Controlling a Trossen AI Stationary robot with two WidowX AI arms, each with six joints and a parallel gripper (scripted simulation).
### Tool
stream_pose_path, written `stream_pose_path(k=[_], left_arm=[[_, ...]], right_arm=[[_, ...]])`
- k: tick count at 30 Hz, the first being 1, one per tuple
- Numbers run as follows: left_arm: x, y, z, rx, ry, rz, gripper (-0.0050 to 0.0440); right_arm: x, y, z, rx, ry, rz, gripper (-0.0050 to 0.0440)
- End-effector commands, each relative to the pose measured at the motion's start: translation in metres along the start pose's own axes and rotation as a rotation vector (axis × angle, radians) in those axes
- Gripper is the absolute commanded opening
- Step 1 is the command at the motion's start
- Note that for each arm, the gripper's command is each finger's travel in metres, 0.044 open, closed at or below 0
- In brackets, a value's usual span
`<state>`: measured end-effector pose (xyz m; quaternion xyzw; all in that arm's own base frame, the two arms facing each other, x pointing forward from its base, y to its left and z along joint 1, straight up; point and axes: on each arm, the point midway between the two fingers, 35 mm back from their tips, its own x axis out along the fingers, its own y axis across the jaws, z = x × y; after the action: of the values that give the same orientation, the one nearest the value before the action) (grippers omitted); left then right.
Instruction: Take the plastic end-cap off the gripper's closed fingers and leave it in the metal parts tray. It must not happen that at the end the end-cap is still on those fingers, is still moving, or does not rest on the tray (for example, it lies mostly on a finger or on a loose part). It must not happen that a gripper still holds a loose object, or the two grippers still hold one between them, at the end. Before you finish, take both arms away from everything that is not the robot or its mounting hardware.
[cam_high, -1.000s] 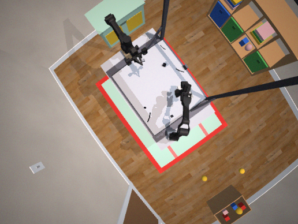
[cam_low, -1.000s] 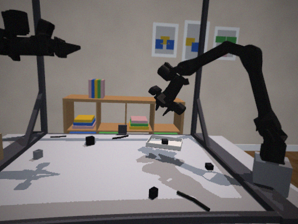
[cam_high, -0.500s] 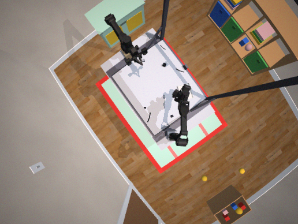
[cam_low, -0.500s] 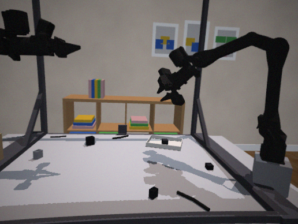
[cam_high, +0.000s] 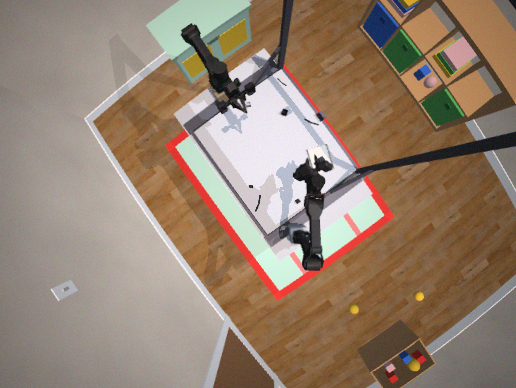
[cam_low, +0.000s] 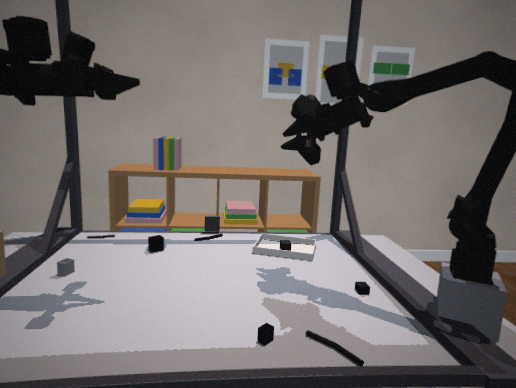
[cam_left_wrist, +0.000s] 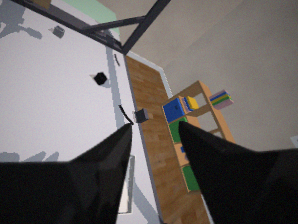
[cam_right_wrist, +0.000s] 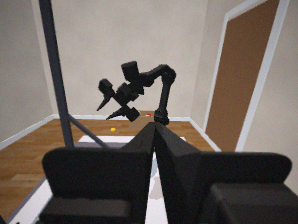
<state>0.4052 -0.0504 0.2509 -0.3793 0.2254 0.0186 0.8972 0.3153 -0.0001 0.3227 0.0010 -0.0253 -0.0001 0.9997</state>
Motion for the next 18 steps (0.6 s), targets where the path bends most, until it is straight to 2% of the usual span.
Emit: stream_pose_path(k=[1,9,12,18], left_arm=[[-0.029,-0.007,0.019,0.151,-0.112,-0.058,0.0199],[-0.072,-0.005,0.036,0.435,-0.292,-0.096,0.0199],[-0.077,-0.004,0.038,0.471,-0.315,-0.096,0.0199],[-0.110,-0.001,0.046,0.680,-0.464,-0.084,0.0199]], right_arm=[[-0.001,-0.001,0.008,-0.001,-0.017,-0.004,0.0000],[-0.001,0.000,0.008,-0.002,-0.017,-0.004,0.0000],[-0.001,0.000,0.008,-0.003,-0.017,-0.004,0.0000],[0.000,0.000,0.008,-0.005,-0.017,-0.004,0.0000]])
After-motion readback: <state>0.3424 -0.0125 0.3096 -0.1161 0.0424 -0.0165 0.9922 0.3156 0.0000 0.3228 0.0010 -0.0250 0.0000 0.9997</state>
